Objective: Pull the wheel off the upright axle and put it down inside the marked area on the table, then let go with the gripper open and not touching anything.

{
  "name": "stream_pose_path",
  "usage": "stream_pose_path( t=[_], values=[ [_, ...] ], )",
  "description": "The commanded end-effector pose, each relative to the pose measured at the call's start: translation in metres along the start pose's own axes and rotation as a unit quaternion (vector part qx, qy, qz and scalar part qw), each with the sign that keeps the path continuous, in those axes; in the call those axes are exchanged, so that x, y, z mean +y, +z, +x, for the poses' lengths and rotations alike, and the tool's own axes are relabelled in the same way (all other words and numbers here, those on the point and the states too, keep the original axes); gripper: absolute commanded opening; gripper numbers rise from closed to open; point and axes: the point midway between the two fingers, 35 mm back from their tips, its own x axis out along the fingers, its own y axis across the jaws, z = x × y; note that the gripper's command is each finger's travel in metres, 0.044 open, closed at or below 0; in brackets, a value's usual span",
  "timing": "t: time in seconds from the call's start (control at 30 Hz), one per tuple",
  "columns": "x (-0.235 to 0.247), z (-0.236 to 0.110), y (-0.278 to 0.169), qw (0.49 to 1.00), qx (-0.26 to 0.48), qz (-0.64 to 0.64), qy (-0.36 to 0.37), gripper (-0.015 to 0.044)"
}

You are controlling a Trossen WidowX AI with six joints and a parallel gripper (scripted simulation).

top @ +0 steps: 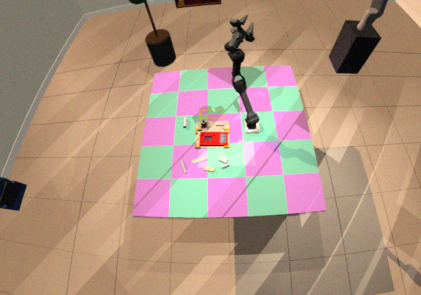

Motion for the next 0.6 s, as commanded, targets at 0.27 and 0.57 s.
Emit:
stream_pose_path(
  t=[0.27,0.57],
  values=[
    [-0.036,-0.012,-0.136,0.976,0.139,0.107,-0.126,0.03],
    [-0.052,-0.043,-0.209,0.942,0.228,0.138,-0.205,0.03]
  ],
)
